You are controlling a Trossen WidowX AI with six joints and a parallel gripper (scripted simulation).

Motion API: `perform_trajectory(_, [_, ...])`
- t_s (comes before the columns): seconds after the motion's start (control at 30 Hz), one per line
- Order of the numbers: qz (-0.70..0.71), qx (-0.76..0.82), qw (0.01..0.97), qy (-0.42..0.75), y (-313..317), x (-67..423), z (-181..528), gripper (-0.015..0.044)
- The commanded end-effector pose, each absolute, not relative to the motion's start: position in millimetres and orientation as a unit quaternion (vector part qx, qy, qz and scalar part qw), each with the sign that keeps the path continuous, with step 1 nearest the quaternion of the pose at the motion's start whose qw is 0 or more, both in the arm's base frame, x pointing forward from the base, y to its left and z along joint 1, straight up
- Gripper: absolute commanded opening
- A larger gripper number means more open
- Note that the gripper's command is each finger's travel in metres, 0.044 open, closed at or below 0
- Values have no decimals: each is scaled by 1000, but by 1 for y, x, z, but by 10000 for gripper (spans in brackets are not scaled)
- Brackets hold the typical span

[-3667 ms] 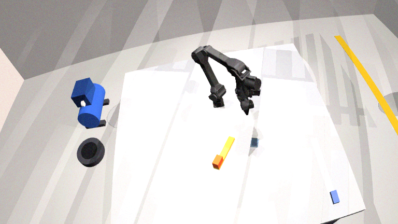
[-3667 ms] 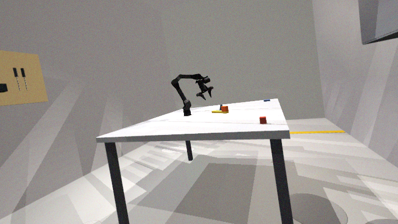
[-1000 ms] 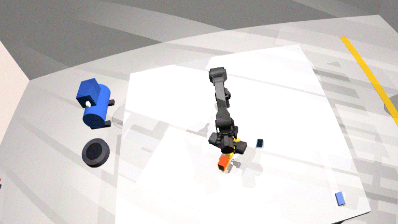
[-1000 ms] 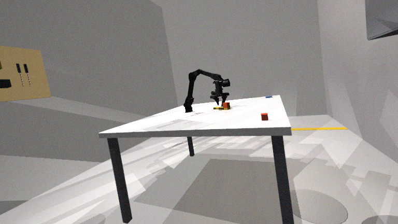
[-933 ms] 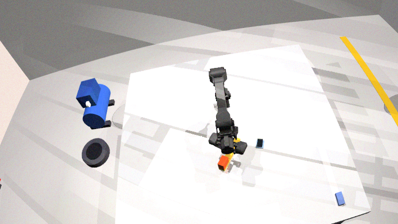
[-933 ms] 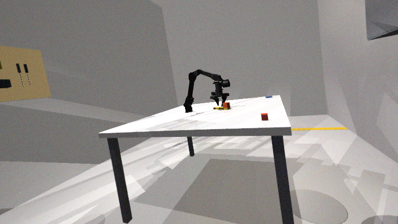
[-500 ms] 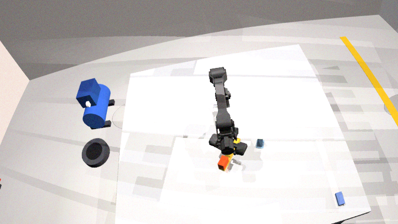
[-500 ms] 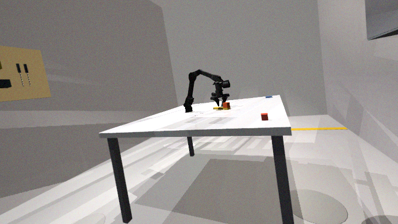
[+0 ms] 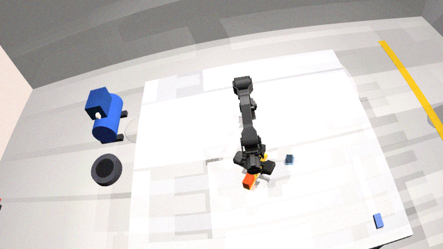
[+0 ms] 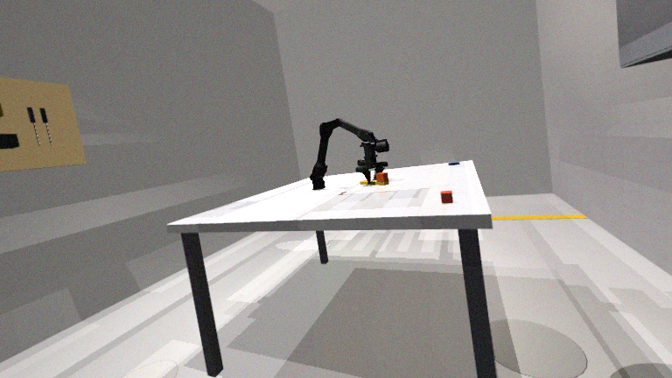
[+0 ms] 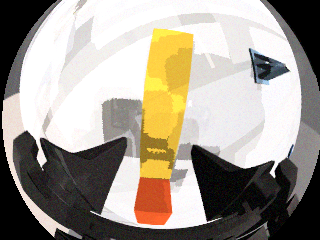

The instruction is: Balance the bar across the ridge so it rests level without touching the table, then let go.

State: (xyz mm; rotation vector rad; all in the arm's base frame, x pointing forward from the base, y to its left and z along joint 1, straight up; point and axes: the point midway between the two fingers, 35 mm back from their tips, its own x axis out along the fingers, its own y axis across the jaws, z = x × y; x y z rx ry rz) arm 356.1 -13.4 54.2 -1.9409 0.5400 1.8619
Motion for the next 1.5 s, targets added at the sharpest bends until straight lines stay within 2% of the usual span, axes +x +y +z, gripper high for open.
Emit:
perform_trajectory(0.0, [669,-691,196,191,-13,353,50,315])
perform_trajectory(0.37, [669,-691,196,191,-13,353,50,315])
perform_trajectory(0.6, [667,-692,198,193,-13,355,52,131])
perform_trajectory(0.83, [667,-692,198,193,-13,355,52,85])
perform_trajectory(0.93, [667,-692,197,193,-13,355,56,6])
perform_trajectory(1.47, [668,-692,197,192,-13,358,96,0])
